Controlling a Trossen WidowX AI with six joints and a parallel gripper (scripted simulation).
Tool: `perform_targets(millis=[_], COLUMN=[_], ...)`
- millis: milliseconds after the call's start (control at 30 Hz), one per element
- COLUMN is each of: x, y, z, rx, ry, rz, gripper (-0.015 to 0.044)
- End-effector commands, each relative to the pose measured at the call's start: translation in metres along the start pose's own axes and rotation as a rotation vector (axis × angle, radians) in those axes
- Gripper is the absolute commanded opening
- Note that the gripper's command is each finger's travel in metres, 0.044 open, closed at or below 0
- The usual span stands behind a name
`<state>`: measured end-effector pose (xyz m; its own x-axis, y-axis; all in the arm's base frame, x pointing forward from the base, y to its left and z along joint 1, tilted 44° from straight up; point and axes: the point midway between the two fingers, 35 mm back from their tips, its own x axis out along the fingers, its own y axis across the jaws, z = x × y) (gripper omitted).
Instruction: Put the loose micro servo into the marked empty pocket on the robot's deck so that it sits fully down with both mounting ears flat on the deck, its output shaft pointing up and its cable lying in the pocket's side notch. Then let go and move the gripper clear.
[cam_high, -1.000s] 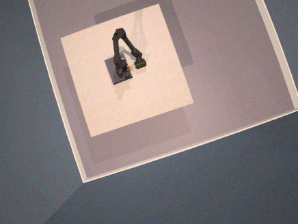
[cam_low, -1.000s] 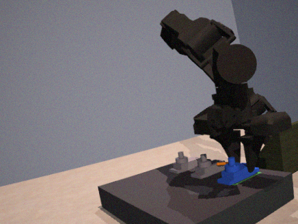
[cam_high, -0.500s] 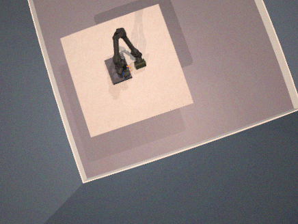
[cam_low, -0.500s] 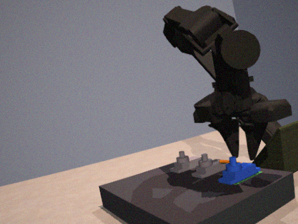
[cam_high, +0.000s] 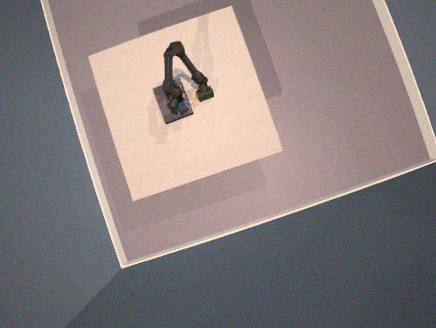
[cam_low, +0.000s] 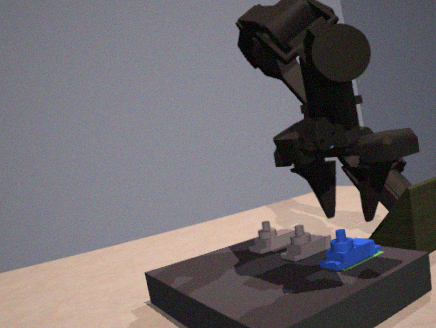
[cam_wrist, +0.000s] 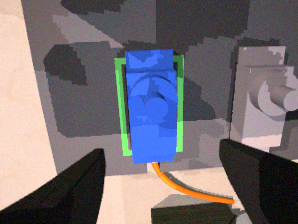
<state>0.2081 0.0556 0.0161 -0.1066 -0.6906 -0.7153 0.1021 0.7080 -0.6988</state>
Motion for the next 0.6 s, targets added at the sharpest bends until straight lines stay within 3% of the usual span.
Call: perform_targets(millis=[0,67,267,567], x=[-0.020,-0.031,-0.058,-0.068], y=[0.004,0.004,0.000,-0.001], z=[0.031,0.048,0.095,0.099], rx=[0.005,0.006,0.011,0.002], ry=[-0.012,-0.012,-0.015,-0.024], rz=[0.007,0.009,0.011,0.016], gripper=[0.0398,0.0440,0.0440,0.0440])
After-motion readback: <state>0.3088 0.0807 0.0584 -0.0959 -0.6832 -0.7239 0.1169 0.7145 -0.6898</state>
